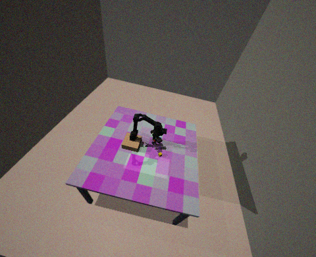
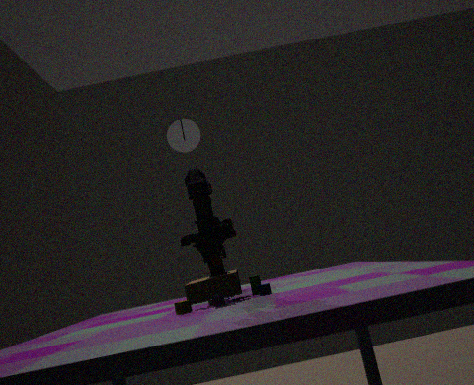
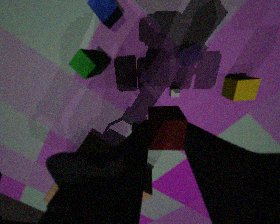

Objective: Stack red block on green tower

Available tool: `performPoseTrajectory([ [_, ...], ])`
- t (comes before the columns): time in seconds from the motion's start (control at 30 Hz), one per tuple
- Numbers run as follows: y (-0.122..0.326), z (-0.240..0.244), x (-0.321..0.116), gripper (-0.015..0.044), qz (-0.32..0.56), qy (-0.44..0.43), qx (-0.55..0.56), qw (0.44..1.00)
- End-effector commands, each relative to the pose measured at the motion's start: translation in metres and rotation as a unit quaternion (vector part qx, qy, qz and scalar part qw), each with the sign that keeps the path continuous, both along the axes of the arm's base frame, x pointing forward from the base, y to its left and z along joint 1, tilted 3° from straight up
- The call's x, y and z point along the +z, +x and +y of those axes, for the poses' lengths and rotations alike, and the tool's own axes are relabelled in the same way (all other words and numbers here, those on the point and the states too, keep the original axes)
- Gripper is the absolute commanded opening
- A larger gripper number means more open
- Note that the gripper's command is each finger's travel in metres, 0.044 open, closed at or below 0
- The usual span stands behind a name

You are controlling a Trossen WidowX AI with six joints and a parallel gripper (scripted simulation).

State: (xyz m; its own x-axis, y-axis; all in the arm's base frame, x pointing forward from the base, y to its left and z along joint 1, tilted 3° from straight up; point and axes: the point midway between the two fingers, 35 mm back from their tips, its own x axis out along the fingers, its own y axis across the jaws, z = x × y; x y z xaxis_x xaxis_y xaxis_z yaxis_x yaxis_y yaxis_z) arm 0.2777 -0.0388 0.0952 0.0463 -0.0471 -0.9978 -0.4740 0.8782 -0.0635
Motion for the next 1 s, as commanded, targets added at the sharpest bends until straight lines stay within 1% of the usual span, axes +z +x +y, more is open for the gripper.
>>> performPoseTrajectory([
  [0.0, 0.004, 0.017, 0.0, 0.0, 0.0, -0.001, 0.0, 1.0],
  [0.37, 0.008, 0.07, -0.003, 0.0, 0.0, 0.001, 0.0, 1.0],
  [0.73, 0.001, 0.121, -0.005, 0.0, 0.0, 0.002, 0.0, 1.0],
  [0.87, 0.001, 0.124, -0.009, 0.0, 0.0, 0.002, 0.0, 1.0],
  [0.97, 0.001, 0.123, -0.023, 0.0, 0.0, 0.002, 0.0, 1.0],
])
